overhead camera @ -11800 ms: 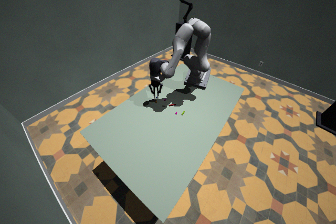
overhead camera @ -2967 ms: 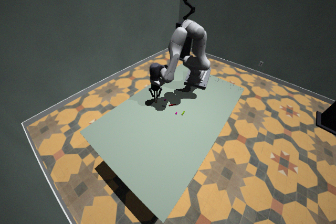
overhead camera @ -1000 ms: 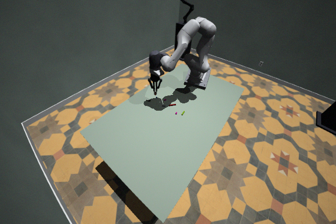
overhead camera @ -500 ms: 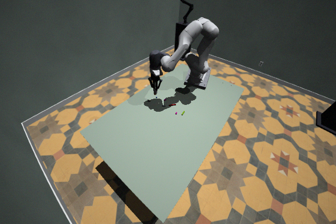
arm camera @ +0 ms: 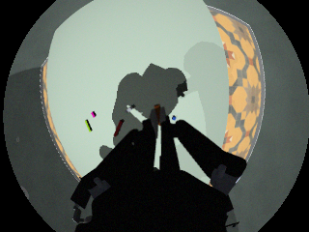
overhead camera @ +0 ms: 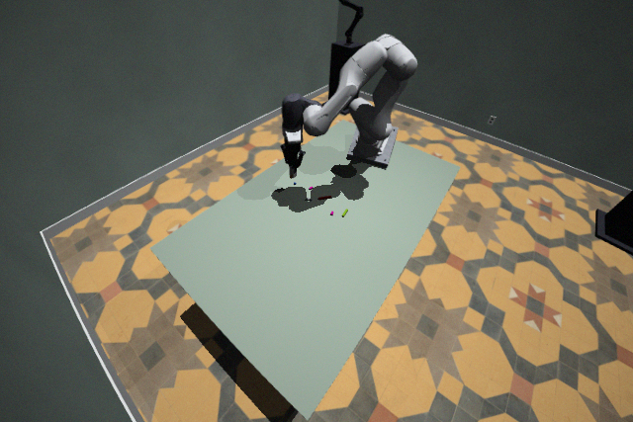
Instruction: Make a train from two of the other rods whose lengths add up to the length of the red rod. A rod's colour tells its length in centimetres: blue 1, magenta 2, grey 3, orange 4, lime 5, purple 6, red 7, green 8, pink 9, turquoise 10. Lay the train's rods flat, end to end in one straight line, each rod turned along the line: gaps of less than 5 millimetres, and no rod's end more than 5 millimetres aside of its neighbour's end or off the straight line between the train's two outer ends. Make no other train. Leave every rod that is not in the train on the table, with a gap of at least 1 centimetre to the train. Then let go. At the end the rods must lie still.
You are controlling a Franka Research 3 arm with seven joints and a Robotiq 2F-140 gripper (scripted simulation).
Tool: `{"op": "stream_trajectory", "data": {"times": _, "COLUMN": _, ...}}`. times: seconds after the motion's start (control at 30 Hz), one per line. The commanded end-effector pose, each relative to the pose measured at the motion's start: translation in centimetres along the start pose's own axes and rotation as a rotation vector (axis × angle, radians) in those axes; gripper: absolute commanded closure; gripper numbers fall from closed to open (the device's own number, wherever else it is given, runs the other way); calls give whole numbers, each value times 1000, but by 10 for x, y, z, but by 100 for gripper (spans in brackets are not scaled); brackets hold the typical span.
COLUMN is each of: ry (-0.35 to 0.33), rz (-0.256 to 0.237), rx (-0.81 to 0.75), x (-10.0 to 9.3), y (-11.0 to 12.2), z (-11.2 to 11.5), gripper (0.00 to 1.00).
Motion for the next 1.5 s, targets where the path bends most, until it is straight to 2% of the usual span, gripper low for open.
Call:
{"op": "stream_trajectory", "data": {"times": 0.0, "ry": -8, "rz": -2, "rx": 167, "x": -1, "y": -3, "z": -1, "gripper": 97}}
{"op": "stream_trajectory", "data": {"times": 1.47, "ry": -2, "rz": 6, "rx": 933, "x": -10, "y": -13, "z": -7, "gripper": 97}}
Point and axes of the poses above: the point where the finger pads meet when closed, its own x axis out along the fingers, its own y axis across the jaws, z = x × y, the point moved 4 cm from there along -x, back along the fingers, and after that the axes turned 5 degrees about -x, right-handed, at the moved point
